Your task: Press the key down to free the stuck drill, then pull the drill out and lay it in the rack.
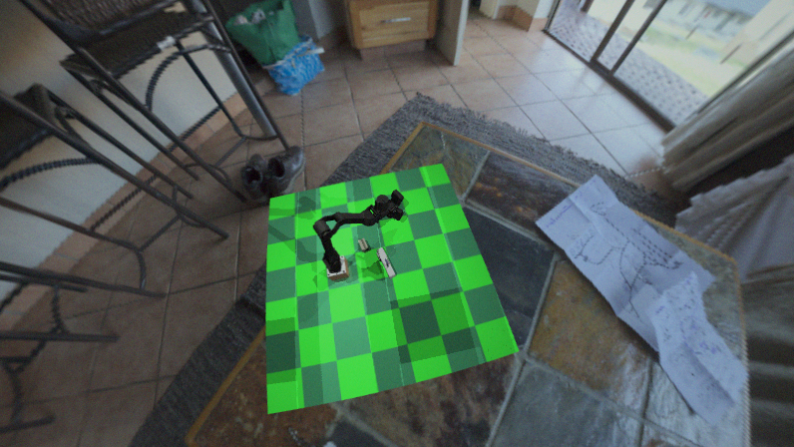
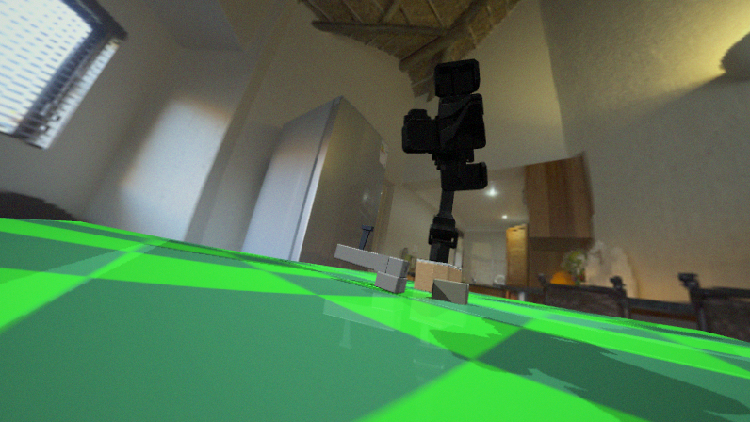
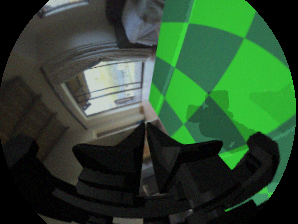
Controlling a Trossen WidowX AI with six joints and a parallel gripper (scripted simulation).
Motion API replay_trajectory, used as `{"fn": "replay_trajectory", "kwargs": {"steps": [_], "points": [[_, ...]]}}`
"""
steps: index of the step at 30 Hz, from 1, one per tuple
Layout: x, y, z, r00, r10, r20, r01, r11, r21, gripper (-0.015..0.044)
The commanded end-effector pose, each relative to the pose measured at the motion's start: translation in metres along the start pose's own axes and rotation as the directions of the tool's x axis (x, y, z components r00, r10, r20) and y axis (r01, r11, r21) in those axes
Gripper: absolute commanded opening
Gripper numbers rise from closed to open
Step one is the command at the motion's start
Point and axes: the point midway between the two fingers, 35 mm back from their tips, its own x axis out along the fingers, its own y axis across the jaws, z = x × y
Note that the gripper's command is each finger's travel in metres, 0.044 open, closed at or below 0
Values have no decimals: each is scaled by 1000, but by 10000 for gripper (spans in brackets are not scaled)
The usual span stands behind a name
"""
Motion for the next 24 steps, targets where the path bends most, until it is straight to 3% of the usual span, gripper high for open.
{"fn": "replay_trajectory", "kwargs": {"steps": [1,13,18,24], "points": [[-18,-27,72,957,-228,181,277,904,-324,0],[-84,-71,149,762,-561,323,620,485,-617,0],[-121,-87,169,650,-684,330,652,280,-704,0],[-171,-103,183,506,-810,296,590,75,-804,0]]}}
